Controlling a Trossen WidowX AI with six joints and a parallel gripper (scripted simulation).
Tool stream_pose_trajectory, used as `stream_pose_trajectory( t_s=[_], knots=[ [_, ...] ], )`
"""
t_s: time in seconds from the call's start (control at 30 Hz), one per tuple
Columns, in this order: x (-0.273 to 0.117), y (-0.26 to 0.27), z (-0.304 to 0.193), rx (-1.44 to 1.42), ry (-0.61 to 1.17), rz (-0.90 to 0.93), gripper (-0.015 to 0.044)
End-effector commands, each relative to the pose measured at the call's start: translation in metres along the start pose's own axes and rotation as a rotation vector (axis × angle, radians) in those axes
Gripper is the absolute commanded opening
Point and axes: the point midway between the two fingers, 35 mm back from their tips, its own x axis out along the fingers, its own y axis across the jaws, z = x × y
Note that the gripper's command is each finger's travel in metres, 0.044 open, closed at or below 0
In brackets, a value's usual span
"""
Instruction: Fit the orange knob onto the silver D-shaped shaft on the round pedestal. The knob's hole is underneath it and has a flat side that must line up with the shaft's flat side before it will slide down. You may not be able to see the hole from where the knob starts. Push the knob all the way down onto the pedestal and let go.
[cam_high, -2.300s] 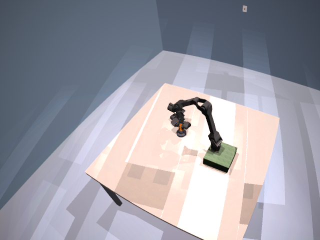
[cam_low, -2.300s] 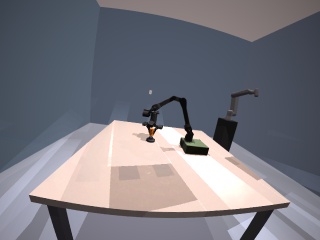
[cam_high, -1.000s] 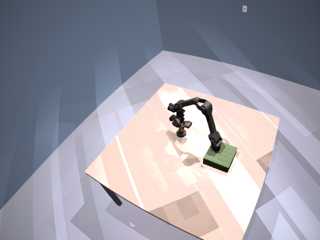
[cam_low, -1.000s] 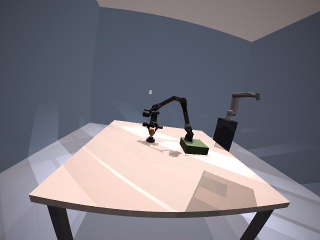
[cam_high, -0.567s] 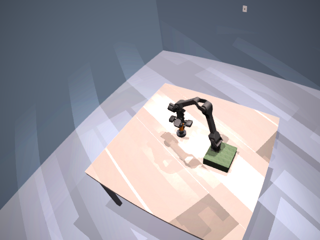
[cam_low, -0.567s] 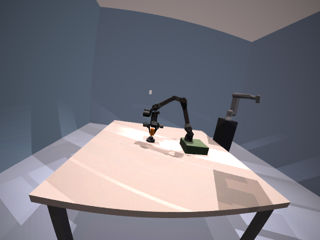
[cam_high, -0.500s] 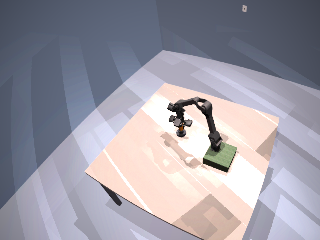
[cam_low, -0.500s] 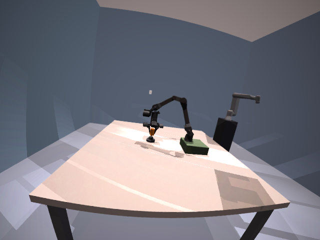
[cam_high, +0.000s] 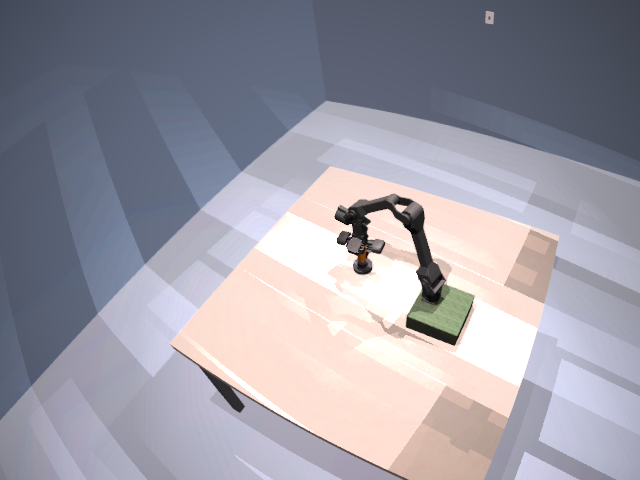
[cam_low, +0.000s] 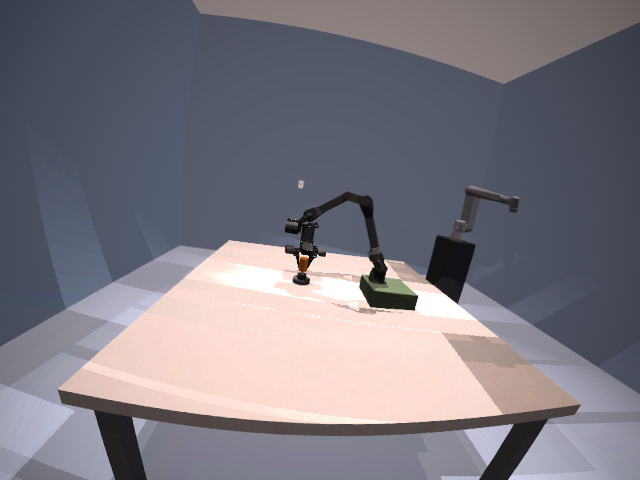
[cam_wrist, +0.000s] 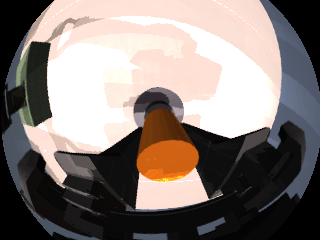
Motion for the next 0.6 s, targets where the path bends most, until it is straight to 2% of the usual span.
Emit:
stream_pose_trajectory(
  t_s=[0.0, 0.57],
  knots=[
    [0.0012, -0.0009, -0.0008, -0.003, 0.003, -0.002, 0.0],
    [0.0019, 0.0035, 0.0005, -0.003, 0.003, -0.001, 0.0]
  ],
)
